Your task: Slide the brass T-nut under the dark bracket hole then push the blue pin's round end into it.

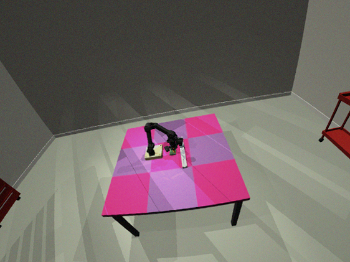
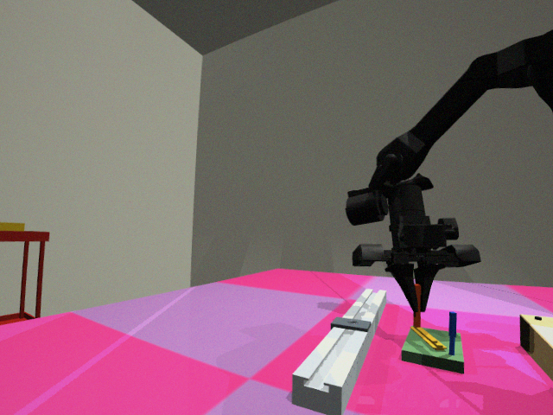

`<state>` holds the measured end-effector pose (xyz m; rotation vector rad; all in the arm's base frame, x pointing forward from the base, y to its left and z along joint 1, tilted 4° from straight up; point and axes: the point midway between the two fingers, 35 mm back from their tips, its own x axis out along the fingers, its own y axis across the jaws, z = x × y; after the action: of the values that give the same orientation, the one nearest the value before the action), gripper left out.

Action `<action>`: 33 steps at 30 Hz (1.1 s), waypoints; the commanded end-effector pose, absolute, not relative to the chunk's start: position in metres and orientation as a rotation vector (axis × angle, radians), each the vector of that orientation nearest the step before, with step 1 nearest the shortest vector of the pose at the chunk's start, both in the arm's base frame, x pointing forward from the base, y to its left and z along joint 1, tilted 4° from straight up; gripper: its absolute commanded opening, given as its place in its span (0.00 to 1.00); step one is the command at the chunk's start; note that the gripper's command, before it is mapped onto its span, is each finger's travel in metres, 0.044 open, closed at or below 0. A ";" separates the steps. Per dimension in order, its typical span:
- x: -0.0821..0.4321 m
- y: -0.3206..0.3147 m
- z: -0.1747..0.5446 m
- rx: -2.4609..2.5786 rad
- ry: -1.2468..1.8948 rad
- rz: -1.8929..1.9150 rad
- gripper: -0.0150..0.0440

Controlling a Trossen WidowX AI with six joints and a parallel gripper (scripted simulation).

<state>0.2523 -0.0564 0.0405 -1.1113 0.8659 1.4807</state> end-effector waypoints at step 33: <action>0.256 -0.062 0.096 -1.112 0.868 1.474 0.00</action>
<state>0.2546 -0.0606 0.0895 -1.0975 0.8731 1.4788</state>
